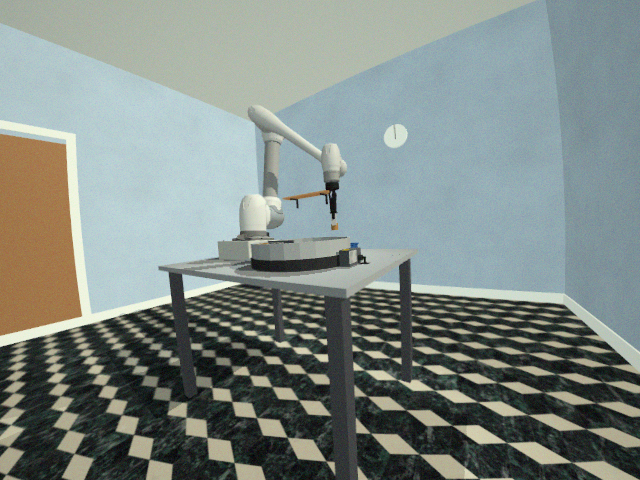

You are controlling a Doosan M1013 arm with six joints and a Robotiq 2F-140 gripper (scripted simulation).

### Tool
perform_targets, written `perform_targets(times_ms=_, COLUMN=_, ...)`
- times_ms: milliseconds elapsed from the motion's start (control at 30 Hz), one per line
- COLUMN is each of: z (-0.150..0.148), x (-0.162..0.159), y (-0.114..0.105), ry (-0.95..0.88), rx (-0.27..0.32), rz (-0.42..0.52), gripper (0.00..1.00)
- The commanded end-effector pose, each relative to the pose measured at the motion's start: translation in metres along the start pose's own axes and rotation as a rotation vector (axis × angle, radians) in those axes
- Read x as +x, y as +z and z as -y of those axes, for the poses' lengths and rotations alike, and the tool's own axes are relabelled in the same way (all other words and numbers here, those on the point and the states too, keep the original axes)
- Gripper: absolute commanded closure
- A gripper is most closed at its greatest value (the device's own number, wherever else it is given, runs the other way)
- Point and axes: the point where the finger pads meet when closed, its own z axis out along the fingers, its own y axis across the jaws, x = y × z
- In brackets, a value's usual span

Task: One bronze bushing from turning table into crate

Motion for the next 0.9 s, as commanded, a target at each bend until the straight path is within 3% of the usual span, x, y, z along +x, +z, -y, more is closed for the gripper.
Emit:
perform_targets(times_ms=0, z=-0.0067, x=-0.0054, y=0.0000, ry=0.000, rx=0.000, rz=0.000, gripper=1.00)
perform_targets(times_ms=867, z=-0.0105, x=-0.0084, y=0.0000, ry=0.000, rx=0.000, rz=0.000, gripper=1.00)
